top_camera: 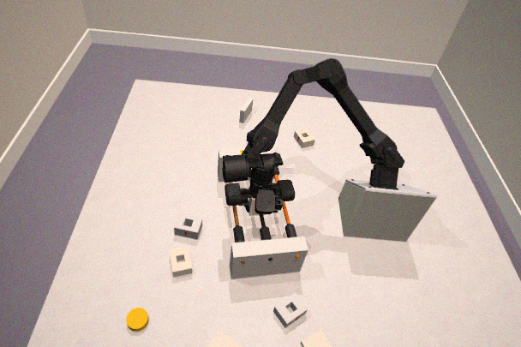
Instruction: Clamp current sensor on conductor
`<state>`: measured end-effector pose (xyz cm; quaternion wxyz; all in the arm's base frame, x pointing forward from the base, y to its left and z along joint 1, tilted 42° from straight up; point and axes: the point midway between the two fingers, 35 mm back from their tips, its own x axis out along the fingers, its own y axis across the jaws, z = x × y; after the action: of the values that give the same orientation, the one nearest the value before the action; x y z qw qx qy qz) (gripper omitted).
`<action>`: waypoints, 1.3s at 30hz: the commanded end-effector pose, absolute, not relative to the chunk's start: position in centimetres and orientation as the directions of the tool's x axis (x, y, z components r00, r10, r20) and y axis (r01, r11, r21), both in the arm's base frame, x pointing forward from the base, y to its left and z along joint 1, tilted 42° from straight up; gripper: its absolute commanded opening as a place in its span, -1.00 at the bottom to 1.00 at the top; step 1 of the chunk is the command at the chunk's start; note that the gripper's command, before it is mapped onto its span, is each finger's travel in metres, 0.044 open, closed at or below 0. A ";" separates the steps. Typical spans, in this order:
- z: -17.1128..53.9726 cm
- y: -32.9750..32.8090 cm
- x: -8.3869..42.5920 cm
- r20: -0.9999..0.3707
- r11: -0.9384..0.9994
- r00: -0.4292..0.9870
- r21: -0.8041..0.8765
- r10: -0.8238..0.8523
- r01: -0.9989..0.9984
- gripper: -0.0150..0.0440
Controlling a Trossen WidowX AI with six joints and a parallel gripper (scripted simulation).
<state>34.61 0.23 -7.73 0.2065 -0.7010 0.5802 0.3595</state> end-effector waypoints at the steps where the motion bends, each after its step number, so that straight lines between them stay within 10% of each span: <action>1: -7.8 0.2 34.6 -0.743 -0.238 0.065 0.130 -0.666 -0.963 -0.49; 9: -7.8 0.2 34.6 -0.743 -0.238 0.065 0.130 -0.666 -0.963 -0.49; 26: -7.6 0.3 34.6 -0.742 -0.234 0.058 0.135 -0.668 -0.963 1.00; 39: -7.8 0.2 34.6 -0.743 -0.239 0.063 0.133 -0.667 -0.962 0.39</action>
<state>34.56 0.21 -7.74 0.2043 -0.6993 0.5823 0.3607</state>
